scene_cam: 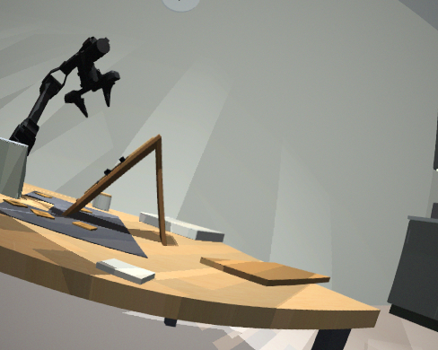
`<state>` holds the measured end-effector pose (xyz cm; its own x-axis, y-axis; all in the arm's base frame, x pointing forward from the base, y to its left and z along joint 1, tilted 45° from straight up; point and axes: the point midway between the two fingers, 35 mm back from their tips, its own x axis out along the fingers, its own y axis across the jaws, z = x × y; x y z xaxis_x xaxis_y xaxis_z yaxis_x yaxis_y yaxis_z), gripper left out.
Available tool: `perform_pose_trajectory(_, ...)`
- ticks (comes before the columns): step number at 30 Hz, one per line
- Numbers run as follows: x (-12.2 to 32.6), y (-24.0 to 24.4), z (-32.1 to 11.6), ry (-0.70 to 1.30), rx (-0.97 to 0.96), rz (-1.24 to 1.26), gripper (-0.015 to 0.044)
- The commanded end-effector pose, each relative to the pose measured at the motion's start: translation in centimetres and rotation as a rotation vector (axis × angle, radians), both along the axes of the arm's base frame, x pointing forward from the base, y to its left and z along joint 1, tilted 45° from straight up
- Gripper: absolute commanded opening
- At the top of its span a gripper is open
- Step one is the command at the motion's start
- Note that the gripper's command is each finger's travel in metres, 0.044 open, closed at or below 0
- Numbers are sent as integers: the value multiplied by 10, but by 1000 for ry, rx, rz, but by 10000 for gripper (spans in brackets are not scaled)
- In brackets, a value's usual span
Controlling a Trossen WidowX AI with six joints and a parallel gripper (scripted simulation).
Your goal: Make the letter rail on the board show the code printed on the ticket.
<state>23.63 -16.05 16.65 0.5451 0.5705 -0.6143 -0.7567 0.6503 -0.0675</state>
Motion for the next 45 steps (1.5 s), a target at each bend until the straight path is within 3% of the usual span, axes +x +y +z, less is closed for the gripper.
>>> perform_pose_trajectory(1, 0, -12, -55, 285, 177, -159, 340)
perform_pose_trajectory(3, -2, -18, -87, 456, 267, -269, 340)
perform_pose_trajectory(15, -19, -28, -199, 1019, 474, -684, 340)
perform_pose_trajectory(30, -57, 5, -328, 1664, 614, -1292, 340)
perform_pose_trajectory(45, -64, 10, -337, 1700, 615, -1334, 340)
